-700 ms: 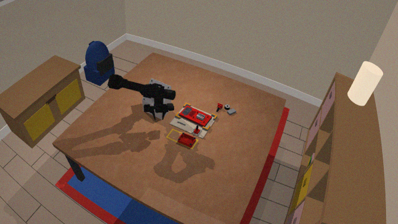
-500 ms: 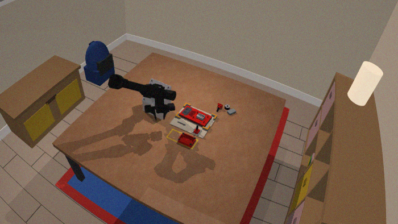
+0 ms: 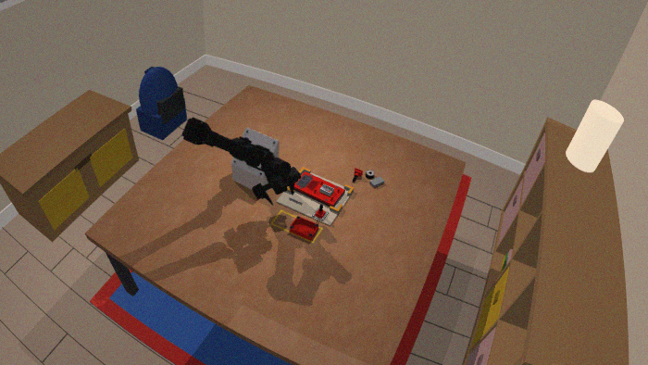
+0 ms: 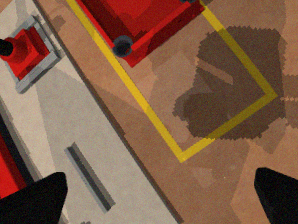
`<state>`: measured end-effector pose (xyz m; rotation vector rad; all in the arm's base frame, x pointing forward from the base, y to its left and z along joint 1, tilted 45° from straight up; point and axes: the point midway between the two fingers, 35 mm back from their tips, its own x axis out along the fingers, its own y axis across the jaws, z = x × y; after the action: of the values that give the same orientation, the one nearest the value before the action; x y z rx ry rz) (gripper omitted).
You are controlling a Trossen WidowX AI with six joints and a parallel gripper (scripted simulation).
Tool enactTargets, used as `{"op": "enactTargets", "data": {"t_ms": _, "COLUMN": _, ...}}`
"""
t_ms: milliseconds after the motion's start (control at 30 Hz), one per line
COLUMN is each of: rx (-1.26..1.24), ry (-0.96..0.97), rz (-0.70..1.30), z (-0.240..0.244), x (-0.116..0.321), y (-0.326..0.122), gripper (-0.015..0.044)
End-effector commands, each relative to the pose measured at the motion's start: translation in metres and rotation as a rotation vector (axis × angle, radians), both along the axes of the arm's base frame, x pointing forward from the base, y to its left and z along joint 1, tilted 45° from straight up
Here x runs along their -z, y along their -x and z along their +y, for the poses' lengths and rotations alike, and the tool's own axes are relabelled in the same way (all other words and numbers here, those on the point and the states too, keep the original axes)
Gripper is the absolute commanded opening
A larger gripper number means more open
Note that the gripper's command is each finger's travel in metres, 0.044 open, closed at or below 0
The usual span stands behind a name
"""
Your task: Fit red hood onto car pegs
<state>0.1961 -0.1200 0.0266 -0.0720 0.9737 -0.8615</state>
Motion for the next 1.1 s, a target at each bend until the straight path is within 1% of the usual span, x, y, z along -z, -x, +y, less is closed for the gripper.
{"op": "enactTargets", "data": {"t_ms": 0, "rx": -0.398, "ry": 0.025, "rz": -0.038, "z": -0.011, "x": 0.006, "y": -0.056, "gripper": 0.044}}
{"op": "enactTargets", "data": {"t_ms": 133, "rx": -0.602, "ry": 0.149, "rz": -0.072, "z": -0.021, "x": -0.005, "y": -0.081, "gripper": 0.044}}
{"op": "enactTargets", "data": {"t_ms": 267, "rx": -0.792, "ry": 0.343, "rz": -0.091, "z": -0.031, "x": -0.024, "y": -0.098, "gripper": 0.044}}
{"op": "enactTargets", "data": {"t_ms": 333, "rx": -0.849, "ry": 0.42, "rz": -0.091, "z": -0.035, "x": -0.031, "y": -0.102, "gripper": 0.044}}
{"op": "enactTargets", "data": {"t_ms": 1067, "rx": -0.855, "ry": 0.43, "rz": -0.091, "z": -0.035, "x": -0.032, "y": -0.102, "gripper": 0.044}}
